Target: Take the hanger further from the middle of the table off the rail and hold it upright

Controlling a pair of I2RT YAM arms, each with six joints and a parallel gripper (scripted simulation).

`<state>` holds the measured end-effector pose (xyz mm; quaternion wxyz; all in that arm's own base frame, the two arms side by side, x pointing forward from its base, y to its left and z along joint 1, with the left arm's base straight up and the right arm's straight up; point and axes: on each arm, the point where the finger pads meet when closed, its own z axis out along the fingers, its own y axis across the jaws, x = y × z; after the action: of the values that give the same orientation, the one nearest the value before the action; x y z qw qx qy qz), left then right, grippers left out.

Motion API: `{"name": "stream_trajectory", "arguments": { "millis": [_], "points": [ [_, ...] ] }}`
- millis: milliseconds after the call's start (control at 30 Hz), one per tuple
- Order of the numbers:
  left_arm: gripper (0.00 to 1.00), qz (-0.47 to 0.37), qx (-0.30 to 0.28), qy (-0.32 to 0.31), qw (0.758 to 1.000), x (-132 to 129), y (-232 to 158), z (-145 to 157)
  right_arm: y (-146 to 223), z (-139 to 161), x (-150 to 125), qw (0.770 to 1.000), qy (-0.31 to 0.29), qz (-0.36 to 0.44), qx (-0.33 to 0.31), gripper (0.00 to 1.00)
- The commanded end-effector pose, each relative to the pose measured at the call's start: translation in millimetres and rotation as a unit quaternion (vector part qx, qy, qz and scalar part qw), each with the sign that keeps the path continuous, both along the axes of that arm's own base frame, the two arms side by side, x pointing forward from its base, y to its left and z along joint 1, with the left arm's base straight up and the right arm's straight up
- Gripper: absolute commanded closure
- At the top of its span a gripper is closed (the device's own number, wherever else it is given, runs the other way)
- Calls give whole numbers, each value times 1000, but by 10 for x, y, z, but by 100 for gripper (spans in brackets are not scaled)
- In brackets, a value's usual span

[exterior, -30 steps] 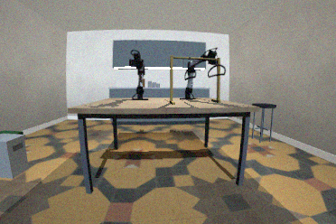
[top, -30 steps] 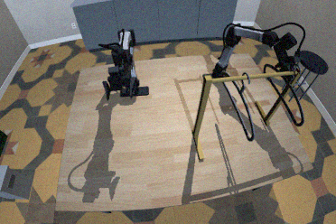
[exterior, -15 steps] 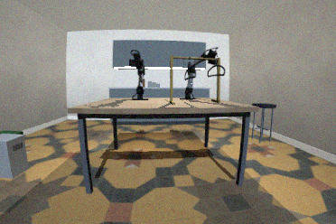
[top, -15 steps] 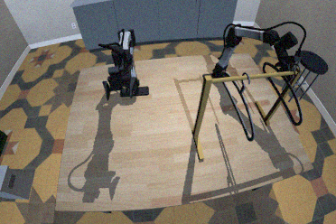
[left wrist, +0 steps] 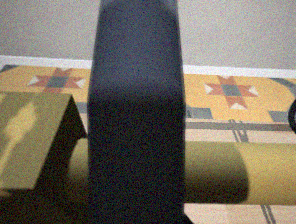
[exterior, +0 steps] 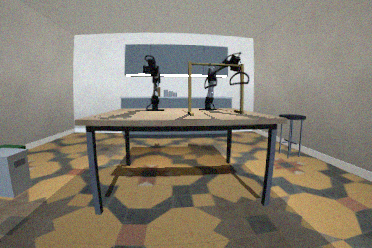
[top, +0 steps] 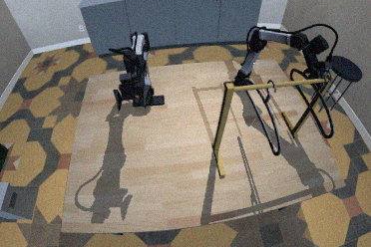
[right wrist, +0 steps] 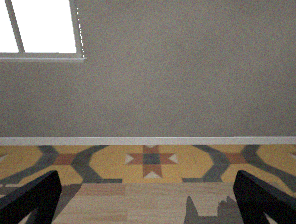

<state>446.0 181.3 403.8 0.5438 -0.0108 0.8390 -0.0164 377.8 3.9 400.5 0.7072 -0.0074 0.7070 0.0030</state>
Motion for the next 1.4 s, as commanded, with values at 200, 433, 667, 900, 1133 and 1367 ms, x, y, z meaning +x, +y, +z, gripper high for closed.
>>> {"name": "stream_trajectory", "arguments": {
  "millis": [200, 433, 667, 900, 1133, 1367],
  "points": [
    [99, -4, 33, -64, 997, -99, -88, 544, -4, 69, -22, 1000, -9, -1, -1, 0],
    [99, -4, 33, -64, 997, -99, -88, 544, -4, 69, -22, 1000, -9, -1, -1, 0],
    [99, -4, 40, -64, 997, -190, -63, 542, -4, 69, -22, 1000, -9, -1, -1, 0],
    [99, -4, 29, -47, 998, -347, -48, 373, -4, 69, -22, 1000, -9, -1, -1, 0],
    [99, -3, 29, -45, 999, -475, -45, 358, -4, 69, -22, 1000, -9, -1, -1, 0],
    [99, -3, 22, -36, 999, -670, -56, 306, -4, 69, -22, 1000, -9, -1, -1, 0]
  ]
}}
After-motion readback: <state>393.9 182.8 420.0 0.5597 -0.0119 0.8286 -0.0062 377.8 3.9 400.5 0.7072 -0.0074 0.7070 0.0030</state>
